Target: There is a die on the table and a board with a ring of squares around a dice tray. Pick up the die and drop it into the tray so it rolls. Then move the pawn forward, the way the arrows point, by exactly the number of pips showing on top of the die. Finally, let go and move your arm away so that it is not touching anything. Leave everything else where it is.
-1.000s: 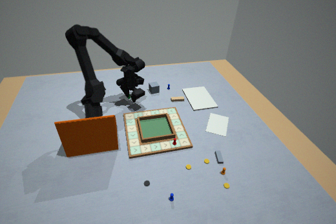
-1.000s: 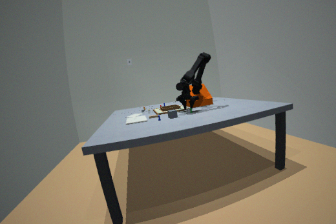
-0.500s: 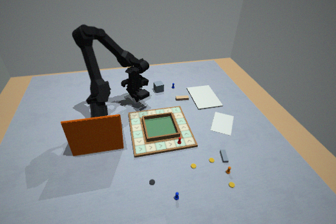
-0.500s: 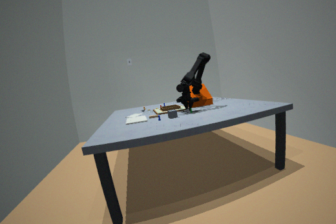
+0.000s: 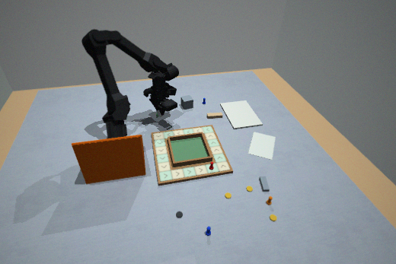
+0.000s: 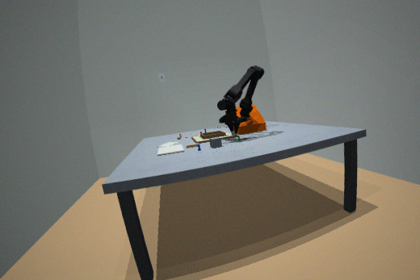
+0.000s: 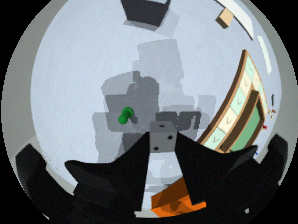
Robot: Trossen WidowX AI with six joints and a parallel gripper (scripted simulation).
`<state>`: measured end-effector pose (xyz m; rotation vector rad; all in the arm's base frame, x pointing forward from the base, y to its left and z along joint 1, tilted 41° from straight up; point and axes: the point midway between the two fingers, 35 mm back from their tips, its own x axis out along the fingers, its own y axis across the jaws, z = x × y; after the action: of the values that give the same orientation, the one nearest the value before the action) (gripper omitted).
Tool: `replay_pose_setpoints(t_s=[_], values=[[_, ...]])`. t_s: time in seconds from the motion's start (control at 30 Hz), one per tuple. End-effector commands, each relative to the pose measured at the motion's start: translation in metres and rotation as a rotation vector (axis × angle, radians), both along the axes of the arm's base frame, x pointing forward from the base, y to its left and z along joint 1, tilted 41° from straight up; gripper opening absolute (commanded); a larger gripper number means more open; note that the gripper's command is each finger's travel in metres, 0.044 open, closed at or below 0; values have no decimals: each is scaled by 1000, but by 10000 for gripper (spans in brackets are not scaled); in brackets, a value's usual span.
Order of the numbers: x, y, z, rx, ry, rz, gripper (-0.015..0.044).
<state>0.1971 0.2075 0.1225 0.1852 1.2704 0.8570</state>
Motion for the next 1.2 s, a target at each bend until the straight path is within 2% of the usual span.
replay_pose_setpoints(t_s=[0.0, 0.3, 0.5, 0.67, 1.17], values=[[1, -16, 26, 10, -17, 0, 0], [-11, -50, 69, 16, -17, -3, 0], [-12, -53, 72, 17, -17, -3, 0], [-6, -56, 66, 10, 25, -55, 0], [38, -88, 24, -7, 343, -444, 0]])
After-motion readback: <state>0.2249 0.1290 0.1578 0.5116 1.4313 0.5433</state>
